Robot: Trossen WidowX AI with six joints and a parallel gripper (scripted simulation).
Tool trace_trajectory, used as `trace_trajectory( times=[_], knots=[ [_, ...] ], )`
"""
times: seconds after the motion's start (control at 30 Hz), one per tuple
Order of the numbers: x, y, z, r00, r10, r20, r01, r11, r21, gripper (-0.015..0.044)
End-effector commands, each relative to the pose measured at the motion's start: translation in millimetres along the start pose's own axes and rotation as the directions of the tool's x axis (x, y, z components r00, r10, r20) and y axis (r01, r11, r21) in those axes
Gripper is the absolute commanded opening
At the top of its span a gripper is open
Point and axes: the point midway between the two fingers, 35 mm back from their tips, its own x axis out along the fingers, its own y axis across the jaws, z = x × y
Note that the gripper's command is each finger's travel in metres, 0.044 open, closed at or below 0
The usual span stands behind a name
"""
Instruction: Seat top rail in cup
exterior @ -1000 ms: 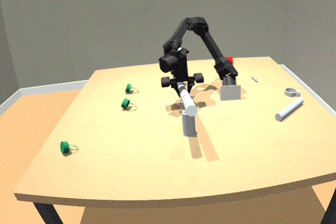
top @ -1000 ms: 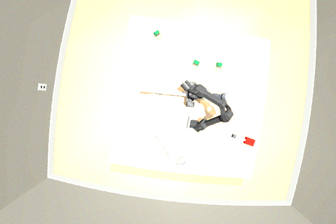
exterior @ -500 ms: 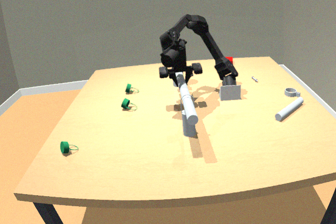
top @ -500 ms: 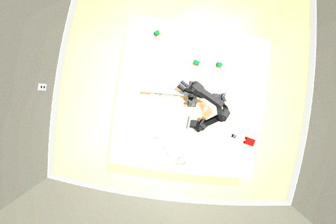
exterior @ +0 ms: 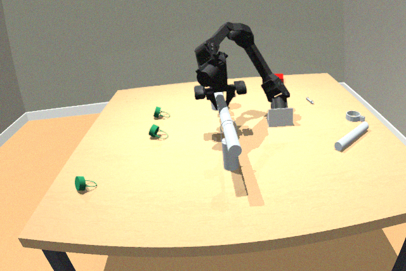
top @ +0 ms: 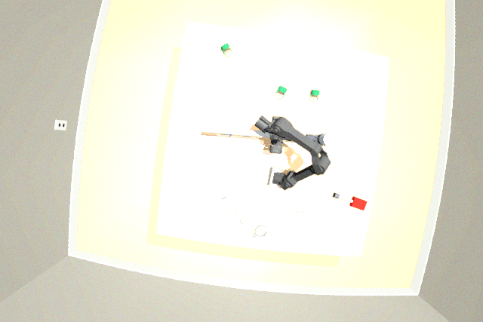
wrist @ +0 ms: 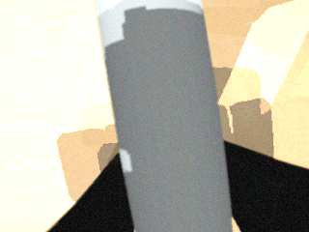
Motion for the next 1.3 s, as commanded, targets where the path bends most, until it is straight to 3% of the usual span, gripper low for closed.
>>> trace_trajectory(
  times=[0.0, 1.27],
  knots=[
    [-0.4, 0.4, 0.0, 1.000, 0.003, -0.001, -0.003, 1.000, -0.002, 0.0000],
    [1.2, 2.1, 23.5, 1.000, -0.002, 0.000, 0.002, 1.000, -0.003, 0.0000]
  ],
)
